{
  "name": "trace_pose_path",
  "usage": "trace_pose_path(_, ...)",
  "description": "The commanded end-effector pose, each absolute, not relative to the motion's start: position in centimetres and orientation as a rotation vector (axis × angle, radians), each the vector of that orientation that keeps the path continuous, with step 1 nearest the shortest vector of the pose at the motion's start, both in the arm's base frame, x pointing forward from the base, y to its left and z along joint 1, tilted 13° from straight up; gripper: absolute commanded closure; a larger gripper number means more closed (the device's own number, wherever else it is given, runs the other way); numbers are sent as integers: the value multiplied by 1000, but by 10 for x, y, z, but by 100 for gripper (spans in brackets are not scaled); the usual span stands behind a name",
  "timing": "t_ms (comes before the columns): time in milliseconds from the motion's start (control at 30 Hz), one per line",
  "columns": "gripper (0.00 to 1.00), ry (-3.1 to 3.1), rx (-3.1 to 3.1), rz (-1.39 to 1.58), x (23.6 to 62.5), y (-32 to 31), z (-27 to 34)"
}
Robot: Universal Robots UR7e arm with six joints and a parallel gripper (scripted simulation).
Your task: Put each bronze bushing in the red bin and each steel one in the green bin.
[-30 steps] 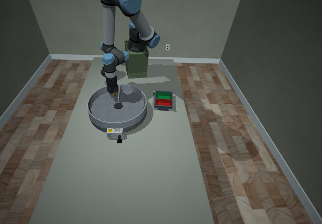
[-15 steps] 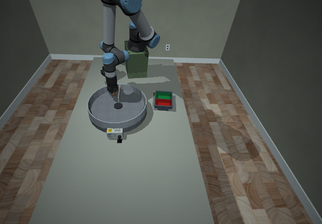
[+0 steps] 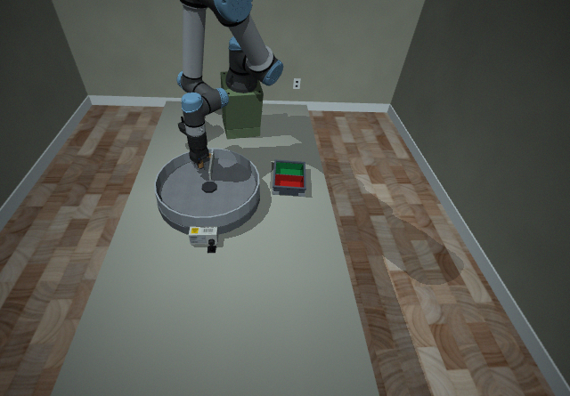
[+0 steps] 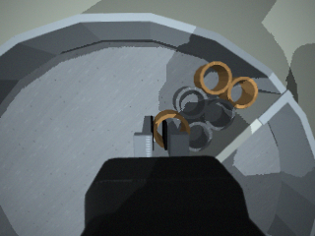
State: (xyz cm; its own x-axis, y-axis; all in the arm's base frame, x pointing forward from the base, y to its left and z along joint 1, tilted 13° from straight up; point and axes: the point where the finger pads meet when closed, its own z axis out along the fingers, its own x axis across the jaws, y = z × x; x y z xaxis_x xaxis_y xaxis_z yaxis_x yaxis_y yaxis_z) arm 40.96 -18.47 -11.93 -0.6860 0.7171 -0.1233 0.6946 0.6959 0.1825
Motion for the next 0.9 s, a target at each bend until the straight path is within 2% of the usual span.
trace_pose_path(0, 100, 2719, 1143, 179, 409, -185, -117)
trace_pose_path(500, 100, 2719, 1143, 179, 409, -185, -114)
trace_pose_path(867, 100, 2719, 1143, 179, 400, -187, -76)
